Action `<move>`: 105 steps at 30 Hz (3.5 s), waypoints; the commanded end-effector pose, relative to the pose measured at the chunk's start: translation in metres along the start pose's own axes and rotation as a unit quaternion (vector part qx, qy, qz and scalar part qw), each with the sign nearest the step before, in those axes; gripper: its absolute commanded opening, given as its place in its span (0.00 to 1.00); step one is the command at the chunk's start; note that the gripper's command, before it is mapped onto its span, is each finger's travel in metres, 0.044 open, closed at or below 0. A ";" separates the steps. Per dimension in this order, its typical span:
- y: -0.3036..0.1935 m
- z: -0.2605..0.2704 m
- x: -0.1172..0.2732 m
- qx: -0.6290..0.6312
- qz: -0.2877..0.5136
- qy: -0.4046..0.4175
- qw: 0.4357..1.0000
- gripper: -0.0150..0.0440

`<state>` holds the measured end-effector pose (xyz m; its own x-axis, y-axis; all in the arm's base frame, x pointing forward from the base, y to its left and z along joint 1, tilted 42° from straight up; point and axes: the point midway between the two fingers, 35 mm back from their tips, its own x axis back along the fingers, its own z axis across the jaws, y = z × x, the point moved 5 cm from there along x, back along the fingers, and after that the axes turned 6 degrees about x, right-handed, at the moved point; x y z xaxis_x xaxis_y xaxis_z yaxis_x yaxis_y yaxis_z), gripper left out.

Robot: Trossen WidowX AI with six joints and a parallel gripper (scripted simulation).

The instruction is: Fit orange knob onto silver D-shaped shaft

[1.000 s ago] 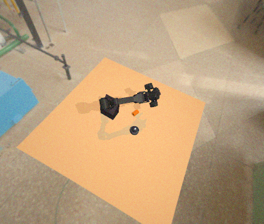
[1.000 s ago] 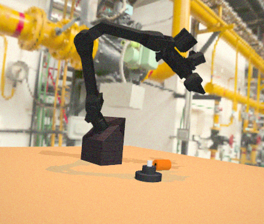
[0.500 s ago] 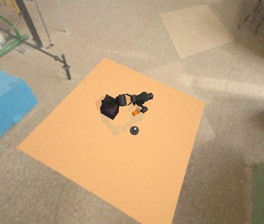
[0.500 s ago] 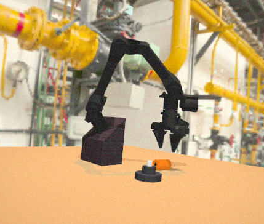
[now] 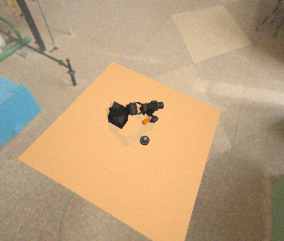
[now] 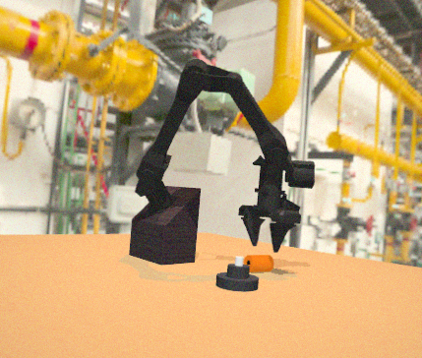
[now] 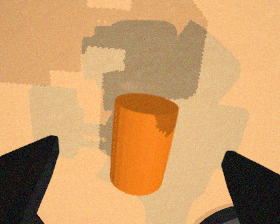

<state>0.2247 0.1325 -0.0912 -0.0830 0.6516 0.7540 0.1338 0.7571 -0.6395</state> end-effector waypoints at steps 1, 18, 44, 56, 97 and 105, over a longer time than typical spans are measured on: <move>0.001 -0.001 -0.005 0.001 -0.001 -0.004 1.000 1.00; 0.000 -0.001 -0.033 0.001 0.000 -0.004 1.000 1.00; 0.000 0.000 -0.045 0.001 0.000 -0.004 1.000 0.65; -0.001 0.000 -0.044 0.000 -0.005 -0.004 1.000 0.56; -0.067 0.007 -0.039 0.002 -0.311 -0.033 0.950 0.56; -0.080 0.009 -0.042 0.003 -0.367 -0.038 0.929 0.56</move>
<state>0.2106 0.0494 -0.0755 -0.2133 0.0039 0.9770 0.0222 0.9998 0.0009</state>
